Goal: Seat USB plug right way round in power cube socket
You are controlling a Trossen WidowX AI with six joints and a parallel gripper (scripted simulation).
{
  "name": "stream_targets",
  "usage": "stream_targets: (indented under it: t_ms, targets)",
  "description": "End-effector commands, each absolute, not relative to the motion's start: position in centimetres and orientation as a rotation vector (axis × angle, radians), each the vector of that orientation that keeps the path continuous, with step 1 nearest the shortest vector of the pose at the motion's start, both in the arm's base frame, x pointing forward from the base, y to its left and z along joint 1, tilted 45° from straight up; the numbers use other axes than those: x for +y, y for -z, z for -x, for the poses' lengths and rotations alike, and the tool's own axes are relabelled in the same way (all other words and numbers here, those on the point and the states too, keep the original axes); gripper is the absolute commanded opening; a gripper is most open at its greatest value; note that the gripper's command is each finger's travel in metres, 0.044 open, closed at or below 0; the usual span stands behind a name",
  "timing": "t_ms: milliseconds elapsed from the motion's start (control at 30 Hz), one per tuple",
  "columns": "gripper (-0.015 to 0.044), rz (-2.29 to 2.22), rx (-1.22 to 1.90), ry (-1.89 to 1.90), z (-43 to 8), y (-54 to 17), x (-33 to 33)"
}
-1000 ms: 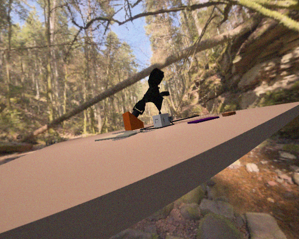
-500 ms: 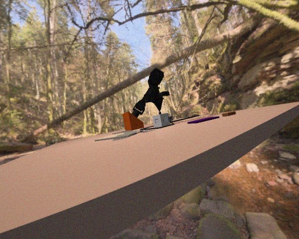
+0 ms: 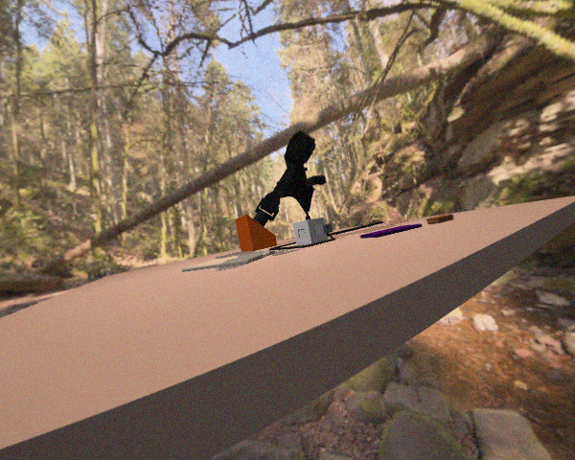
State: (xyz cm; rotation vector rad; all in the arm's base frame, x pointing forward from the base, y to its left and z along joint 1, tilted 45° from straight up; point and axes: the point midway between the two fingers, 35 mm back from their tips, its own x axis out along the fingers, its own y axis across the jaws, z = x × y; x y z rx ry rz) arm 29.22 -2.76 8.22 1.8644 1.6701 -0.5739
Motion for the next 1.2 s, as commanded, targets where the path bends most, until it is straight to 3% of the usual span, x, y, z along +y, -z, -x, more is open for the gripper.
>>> stream_targets:
  t_ms: [0, 400, 533, 1167]
  targets:
    - [0.0000, -1.862, 1.677, 0.574, -29.24, -8.15, -2.50]
    - [0.0000, -1.862, 1.677, 0.574, -29.24, -8.15, -2.50]
    - [0.0095, -1.864, 1.670, 0.573, -29.23, -8.22, -2.76]
    - [0.0095, -1.864, 1.670, 0.573, -29.21, -8.29, -2.82]
